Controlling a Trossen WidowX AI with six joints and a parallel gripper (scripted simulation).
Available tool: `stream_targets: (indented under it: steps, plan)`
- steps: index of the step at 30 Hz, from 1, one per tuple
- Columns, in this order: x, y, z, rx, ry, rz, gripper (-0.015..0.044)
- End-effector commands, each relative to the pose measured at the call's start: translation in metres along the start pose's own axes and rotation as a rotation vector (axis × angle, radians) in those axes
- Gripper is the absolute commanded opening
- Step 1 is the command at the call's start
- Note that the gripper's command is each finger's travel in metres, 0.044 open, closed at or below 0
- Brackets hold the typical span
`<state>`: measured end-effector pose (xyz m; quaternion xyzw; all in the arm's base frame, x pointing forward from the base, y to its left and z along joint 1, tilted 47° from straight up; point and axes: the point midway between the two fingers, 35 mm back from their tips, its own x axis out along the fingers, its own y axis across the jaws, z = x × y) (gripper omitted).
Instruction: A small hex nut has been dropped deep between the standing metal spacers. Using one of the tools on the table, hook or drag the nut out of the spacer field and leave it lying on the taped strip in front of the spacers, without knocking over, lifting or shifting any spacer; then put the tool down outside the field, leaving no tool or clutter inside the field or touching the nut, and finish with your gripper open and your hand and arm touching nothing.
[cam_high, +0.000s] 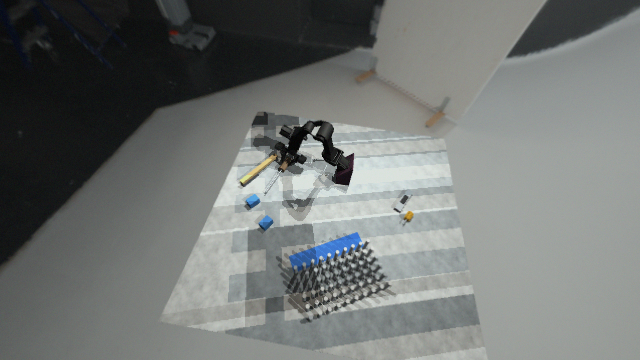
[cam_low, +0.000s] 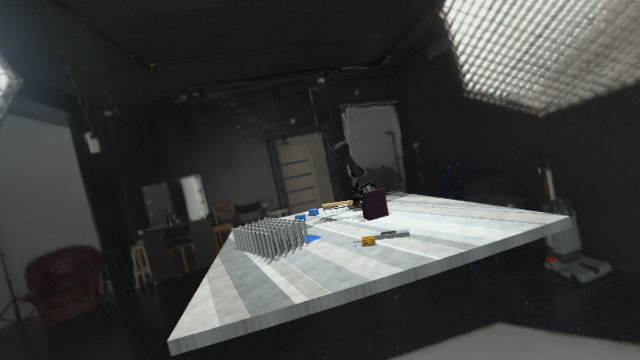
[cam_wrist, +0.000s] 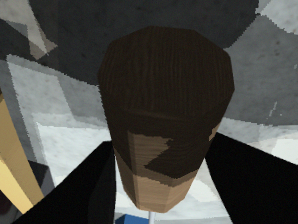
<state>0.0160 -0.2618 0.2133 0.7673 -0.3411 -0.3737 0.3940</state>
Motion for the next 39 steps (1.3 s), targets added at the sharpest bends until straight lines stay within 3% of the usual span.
stream_targets:
  steps: [1, 22, 39]
  plan:
    - [0.0022, -0.0014, -0.0005, 0.004, 0.003, 0.002, 0.0]
    - [0.0108, -0.0029, -0.0023, 0.013, 0.012, 0.026, 0.0]
    - [0.0091, -0.0015, -0.0016, 0.009, 0.009, 0.024, 0.044]
